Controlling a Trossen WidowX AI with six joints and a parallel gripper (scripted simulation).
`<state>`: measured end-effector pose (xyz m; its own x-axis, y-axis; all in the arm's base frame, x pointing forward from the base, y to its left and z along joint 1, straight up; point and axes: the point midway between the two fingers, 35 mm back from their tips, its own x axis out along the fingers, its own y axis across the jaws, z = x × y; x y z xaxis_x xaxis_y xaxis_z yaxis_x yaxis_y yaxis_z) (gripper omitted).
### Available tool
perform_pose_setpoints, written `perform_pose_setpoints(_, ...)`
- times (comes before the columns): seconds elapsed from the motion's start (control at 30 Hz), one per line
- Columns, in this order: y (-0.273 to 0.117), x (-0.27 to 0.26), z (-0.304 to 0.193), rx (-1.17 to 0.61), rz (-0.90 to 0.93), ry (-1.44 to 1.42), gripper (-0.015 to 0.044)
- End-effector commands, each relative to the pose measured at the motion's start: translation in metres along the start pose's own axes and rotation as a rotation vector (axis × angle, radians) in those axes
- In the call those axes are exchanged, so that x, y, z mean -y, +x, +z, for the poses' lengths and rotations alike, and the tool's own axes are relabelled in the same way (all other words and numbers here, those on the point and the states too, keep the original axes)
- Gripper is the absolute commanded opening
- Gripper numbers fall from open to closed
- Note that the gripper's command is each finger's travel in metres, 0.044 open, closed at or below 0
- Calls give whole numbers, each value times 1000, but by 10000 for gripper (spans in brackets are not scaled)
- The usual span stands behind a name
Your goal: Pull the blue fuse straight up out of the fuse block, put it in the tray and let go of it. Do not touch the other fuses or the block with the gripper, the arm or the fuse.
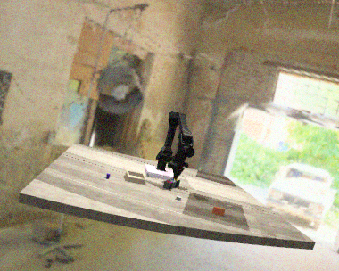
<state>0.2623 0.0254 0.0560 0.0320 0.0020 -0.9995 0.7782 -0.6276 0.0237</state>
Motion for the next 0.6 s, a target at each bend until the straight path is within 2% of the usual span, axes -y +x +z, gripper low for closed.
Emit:
perform_pose_setpoints(0.0, 2, 1, 0, -1, -4, 6, 74)
perform_pose_setpoints(0.57, 9, 1, 0, -1, -4, 6, 74)
